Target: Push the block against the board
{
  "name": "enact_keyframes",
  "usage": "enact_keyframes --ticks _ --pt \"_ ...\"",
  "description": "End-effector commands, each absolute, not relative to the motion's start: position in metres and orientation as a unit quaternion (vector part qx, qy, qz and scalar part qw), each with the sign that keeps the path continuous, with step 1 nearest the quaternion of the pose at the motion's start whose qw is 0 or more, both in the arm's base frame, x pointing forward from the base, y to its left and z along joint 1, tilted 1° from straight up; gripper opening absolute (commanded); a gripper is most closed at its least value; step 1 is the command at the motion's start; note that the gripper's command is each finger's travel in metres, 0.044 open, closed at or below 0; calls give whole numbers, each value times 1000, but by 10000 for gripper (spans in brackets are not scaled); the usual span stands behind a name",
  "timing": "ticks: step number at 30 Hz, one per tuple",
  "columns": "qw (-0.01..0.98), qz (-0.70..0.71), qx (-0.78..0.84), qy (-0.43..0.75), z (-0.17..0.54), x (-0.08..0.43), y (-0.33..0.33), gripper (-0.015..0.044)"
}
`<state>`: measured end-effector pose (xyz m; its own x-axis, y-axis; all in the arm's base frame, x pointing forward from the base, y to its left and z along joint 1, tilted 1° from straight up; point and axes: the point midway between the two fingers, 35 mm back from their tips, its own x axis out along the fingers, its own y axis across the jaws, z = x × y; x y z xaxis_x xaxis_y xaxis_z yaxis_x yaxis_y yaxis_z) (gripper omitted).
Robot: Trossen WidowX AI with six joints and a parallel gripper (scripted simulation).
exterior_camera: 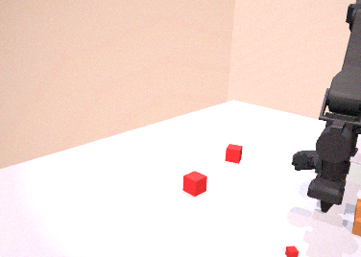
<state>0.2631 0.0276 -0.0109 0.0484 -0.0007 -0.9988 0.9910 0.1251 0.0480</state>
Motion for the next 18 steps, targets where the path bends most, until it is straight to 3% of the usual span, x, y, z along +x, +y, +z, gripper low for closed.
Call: enact_keyframes --ticks 1,5,18 --pt "543 -456 478 518 1 264 29 0" --pt "543 -455 477 520 44 261 28 0" --pt "597 -391 418 563 44 277 46 0"
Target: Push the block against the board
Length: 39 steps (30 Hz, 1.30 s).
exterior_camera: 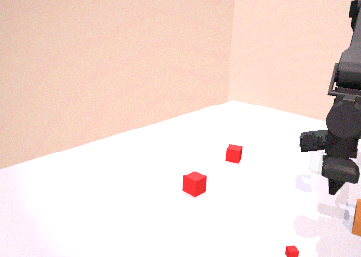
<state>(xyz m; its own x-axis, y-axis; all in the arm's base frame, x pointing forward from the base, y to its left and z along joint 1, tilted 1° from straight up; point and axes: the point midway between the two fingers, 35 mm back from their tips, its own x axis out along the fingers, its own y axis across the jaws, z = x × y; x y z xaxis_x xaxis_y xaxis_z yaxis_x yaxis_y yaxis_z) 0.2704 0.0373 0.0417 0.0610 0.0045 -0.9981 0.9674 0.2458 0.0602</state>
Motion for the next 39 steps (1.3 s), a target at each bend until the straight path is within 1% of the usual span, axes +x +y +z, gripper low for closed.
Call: enact_keyframes --ticks 1,17,32,39 --pt "604 -381 408 569 44 279 49 0" --pt "689 -210 229 654 48 302 98 0" --pt "723 -37 49 688 48 315 149 0" --pt "723 -30 40 689 48 315 152 0"
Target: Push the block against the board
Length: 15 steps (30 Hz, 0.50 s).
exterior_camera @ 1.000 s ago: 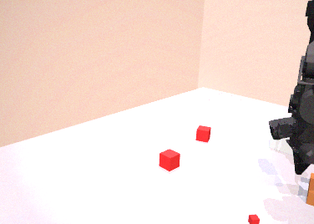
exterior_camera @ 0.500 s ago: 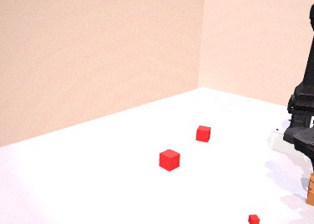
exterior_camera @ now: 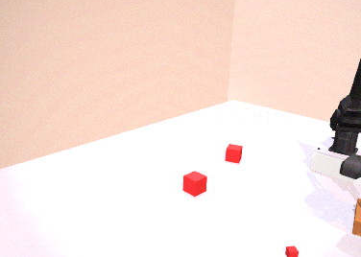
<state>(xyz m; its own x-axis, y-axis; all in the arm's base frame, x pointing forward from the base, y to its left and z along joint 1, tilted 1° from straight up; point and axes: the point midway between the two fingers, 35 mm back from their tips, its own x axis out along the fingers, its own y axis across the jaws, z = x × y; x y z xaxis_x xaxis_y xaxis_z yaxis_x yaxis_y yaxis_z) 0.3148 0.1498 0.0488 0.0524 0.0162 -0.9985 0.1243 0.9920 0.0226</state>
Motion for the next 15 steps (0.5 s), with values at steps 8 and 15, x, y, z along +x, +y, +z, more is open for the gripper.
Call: enact_keyframes --ticks 8,15 --pt "723 -23 33 689 -7 319 153 0" --pt "723 -23 33 689 -7 316 153 0"
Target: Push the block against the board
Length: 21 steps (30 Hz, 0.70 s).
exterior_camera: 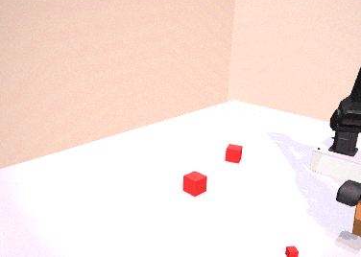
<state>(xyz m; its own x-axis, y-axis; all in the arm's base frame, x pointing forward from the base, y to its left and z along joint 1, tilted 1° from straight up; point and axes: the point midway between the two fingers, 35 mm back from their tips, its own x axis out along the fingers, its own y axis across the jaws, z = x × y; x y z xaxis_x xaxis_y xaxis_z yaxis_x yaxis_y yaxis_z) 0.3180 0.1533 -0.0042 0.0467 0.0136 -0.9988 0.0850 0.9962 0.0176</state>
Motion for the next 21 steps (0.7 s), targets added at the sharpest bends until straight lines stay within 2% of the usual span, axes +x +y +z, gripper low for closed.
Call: enact_keyframes --ticks 1,14,21 --pt "723 -23 33 689 -7 315 153 0" --pt "723 -23 33 690 -8 293 155 0" --pt "723 -22 33 690 -8 301 156 0"
